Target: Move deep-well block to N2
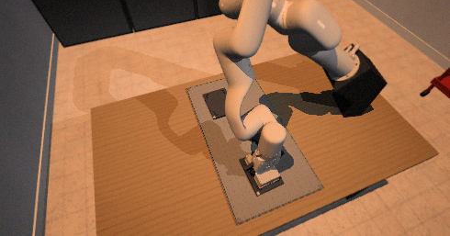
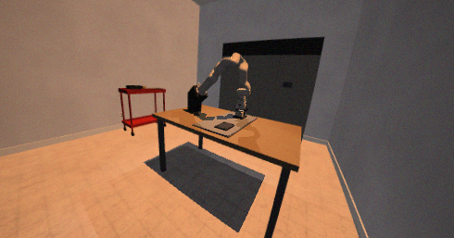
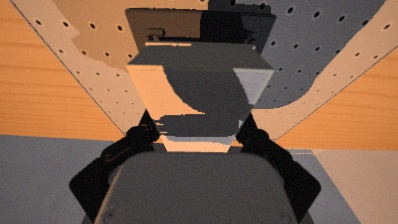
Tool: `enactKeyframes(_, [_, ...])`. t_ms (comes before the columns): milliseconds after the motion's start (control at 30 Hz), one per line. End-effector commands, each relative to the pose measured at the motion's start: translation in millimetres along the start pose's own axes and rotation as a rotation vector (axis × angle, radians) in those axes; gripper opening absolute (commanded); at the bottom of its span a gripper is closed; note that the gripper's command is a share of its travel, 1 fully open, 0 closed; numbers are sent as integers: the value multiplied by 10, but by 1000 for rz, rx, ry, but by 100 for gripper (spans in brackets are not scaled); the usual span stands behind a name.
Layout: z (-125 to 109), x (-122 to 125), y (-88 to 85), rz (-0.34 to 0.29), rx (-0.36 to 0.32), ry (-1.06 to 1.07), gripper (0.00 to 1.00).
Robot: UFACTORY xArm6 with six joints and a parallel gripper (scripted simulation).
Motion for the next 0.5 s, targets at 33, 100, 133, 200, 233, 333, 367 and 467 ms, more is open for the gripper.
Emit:
enactKeyframes(33, [-2,-7,-6,2,-1,0,0])
enactKeyframes(100, [-2,-7,-4,2,-1,0,0])
enactKeyframes(133, [-2,-7,-3,2,-1,0,0])
enactKeyframes(200, [-2,-7,0,2,-1,0,0])
enactKeyframes(233, [-2,-6,2,2,-1,0,0])
enactKeyframes(333, [-2,-6,7,2,-1,0,0])
enactKeyframes(367, [-2,-6,9,2,-1,0,0])
enactKeyframes(467, [-2,-6,14,2,-1,0,0])
Point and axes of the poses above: the point where the finger pads meet when closed, its own y axis out along the fingers, its own x axis across the jaws, z = x × y, the point moved 10 cm from there along -y, back along the fingers, and after that the axes turned 12 degrees about -y, right-handed, at the moved point
